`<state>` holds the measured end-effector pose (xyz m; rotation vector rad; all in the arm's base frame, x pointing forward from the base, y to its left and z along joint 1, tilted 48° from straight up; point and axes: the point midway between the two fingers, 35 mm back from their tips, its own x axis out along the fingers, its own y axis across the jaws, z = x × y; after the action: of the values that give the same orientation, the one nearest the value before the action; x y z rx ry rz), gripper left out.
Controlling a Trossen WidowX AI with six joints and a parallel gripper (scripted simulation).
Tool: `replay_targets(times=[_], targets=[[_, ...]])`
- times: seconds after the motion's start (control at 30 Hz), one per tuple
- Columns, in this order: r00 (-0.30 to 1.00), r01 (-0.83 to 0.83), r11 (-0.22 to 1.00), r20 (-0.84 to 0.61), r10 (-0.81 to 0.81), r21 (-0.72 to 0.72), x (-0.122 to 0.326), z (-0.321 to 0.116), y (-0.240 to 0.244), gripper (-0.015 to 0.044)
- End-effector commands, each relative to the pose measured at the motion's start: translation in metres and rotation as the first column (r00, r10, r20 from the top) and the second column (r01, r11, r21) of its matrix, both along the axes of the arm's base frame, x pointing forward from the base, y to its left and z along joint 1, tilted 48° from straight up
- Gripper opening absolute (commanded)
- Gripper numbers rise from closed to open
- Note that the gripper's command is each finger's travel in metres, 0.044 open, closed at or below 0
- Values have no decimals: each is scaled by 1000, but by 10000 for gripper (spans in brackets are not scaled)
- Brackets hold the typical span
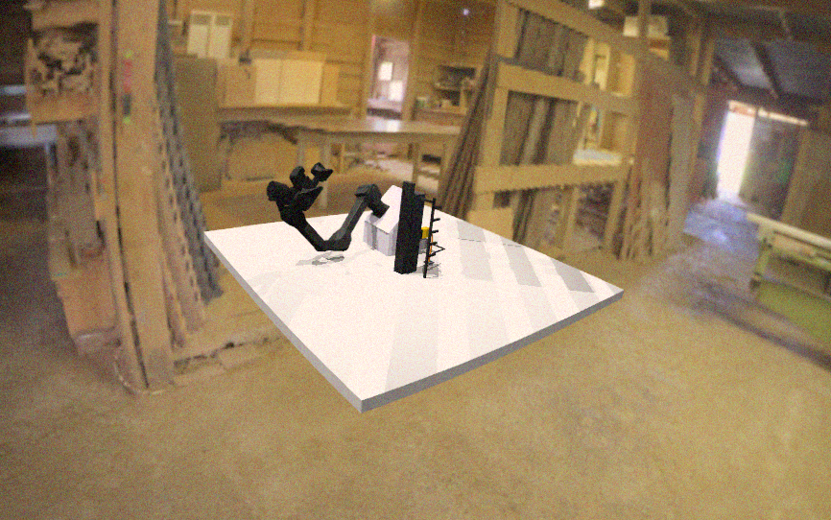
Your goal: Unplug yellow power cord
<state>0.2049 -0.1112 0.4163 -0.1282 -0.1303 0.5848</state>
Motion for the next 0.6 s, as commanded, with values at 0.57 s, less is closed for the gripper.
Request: replay_targets(times=[0.57], targets=[[966,218,633,255,-35,-743,-68,18,203,160]])
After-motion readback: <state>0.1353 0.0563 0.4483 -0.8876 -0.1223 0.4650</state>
